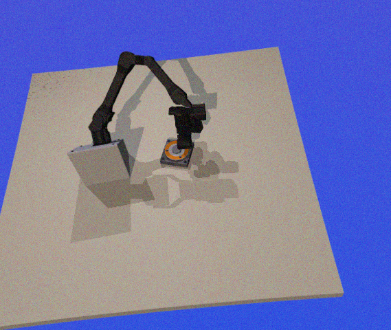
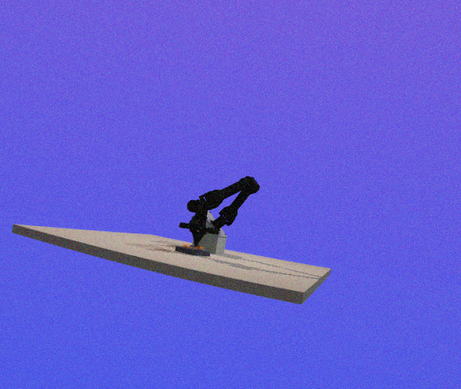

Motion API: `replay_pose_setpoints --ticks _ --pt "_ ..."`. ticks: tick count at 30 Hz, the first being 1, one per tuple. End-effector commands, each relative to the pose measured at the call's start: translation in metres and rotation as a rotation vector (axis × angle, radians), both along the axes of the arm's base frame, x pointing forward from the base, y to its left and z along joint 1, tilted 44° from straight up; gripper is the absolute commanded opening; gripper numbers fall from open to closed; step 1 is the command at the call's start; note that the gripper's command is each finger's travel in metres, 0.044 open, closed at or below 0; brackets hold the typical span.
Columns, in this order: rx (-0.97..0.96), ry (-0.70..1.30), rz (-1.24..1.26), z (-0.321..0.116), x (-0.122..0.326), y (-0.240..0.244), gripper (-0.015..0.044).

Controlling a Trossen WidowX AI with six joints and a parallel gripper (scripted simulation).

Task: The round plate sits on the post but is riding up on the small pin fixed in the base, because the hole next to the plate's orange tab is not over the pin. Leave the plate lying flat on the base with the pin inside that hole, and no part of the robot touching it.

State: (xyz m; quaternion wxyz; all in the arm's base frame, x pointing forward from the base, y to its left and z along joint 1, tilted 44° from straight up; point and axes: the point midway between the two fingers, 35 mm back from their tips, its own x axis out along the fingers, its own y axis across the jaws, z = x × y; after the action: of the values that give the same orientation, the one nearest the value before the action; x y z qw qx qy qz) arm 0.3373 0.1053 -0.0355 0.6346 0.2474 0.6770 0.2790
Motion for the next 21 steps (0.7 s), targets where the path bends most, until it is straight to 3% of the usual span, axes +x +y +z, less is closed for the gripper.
replay_pose_setpoints --ticks 1,21 --pt "0.004 0.004 -0.003 0.0 -0.003 0.003 0.0" --pt "0.005 0.005 -0.002 0.01 -0.02 0.014 0.0"
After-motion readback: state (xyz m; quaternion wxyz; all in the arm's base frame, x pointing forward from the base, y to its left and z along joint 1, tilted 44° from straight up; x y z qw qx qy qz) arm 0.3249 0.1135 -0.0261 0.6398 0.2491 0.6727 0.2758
